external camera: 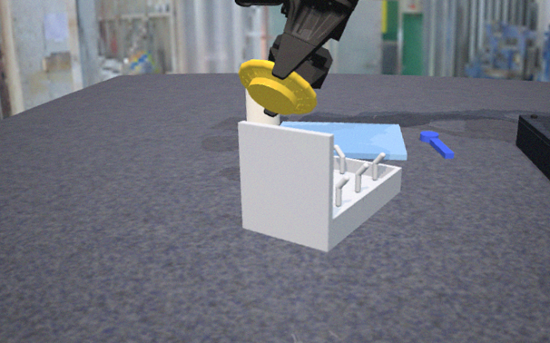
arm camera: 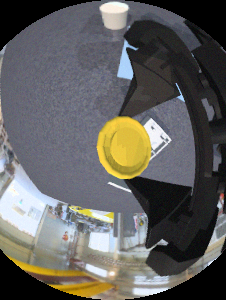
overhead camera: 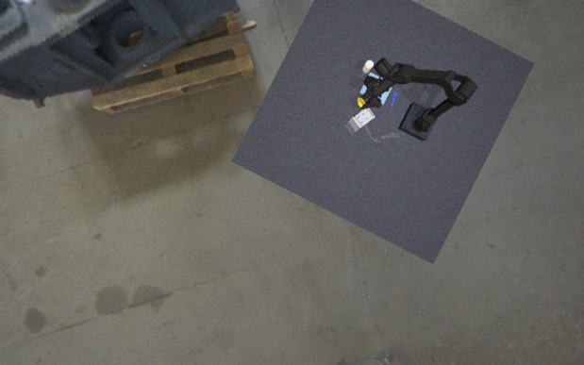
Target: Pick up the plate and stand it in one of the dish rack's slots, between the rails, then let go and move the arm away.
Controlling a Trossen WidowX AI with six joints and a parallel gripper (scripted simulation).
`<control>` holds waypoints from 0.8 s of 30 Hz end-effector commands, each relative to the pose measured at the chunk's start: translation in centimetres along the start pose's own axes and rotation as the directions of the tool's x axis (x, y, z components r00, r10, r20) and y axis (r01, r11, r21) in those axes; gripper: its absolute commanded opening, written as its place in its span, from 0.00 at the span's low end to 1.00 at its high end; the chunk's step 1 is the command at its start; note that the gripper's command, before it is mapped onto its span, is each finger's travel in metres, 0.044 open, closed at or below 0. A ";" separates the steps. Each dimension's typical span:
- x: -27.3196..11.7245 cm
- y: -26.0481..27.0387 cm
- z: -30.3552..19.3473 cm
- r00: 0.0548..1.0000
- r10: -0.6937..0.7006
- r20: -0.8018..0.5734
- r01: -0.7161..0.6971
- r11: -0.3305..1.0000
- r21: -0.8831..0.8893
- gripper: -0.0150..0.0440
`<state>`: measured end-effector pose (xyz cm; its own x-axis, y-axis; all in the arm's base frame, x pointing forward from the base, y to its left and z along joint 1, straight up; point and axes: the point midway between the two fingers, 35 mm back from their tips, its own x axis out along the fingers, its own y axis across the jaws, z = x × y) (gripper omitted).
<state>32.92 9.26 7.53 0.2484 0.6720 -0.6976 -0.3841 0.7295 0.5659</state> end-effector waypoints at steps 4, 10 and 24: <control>0.7 -0.6 -0.6 0.986 0.130 0.106 -0.111 0.979 -0.169 0.25; 0.9 -0.8 -1.2 0.955 0.231 0.185 -0.164 0.934 -0.318 0.25; 0.1 -0.4 -3.4 0.846 0.430 0.314 -0.135 0.743 -0.655 0.25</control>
<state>30.97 8.72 5.73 0.3293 0.9049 -0.2697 -0.8572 0.4063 0.3165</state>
